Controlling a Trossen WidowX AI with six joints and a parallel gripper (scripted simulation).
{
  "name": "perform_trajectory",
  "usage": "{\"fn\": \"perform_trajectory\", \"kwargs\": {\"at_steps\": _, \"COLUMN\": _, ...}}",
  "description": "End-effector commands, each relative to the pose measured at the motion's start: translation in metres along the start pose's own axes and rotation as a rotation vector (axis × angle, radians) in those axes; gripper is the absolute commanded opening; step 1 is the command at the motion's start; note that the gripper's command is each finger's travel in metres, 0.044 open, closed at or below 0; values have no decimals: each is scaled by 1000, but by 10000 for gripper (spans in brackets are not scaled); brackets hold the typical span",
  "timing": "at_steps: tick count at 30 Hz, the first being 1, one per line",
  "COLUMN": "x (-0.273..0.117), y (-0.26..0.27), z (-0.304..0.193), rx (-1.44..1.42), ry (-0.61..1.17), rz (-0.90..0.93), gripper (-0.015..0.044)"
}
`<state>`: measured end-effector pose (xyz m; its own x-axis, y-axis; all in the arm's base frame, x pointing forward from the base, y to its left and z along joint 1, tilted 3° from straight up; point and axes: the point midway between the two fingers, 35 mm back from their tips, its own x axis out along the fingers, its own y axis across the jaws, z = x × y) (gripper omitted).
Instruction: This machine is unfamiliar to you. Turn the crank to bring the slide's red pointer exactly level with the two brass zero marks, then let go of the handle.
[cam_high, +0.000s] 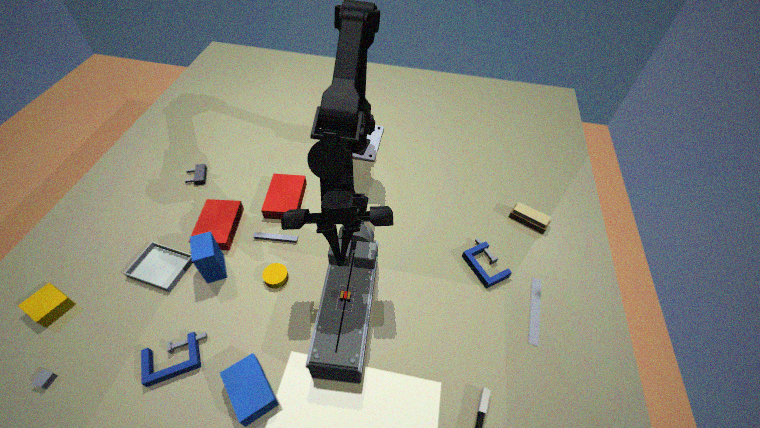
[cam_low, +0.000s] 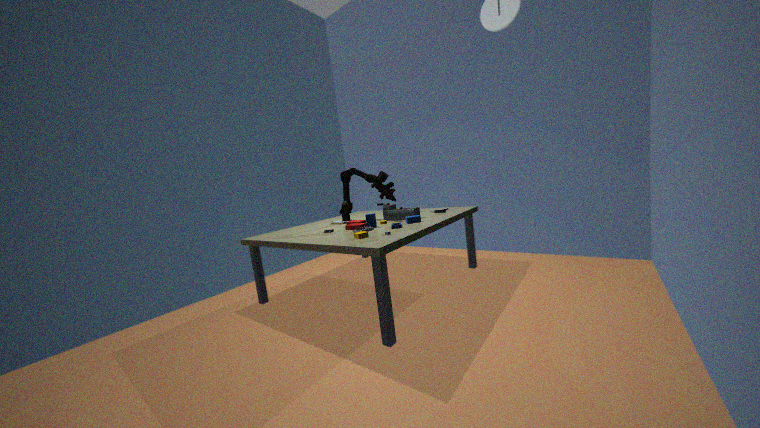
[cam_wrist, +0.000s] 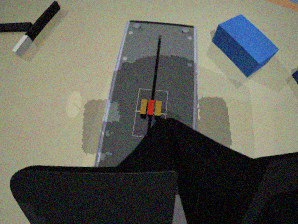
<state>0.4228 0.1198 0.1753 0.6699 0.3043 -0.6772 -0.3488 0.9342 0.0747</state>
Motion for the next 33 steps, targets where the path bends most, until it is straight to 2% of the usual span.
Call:
{"fn": "perform_trajectory", "kwargs": {"at_steps": 1, "x": 0, "y": 0, "z": 0, "rx": 0, "ry": 0, "rz": 0, "gripper": 0}}
{"fn": "perform_trajectory", "kwargs": {"at_steps": 8, "x": 0, "y": 0, "z": 0, "rx": 0, "ry": 0, "rz": 0, "gripper": 0}}
{"fn": "perform_trajectory", "kwargs": {"at_steps": 25, "x": -5, "y": 0, "z": 6, "rx": 0, "ry": 0, "rz": 0, "gripper": 440}}
{"fn": "perform_trajectory", "kwargs": {"at_steps": 33, "x": -39, "y": 2, "z": 38, "rx": 0, "ry": 0, "rz": 1, "gripper": 440}}
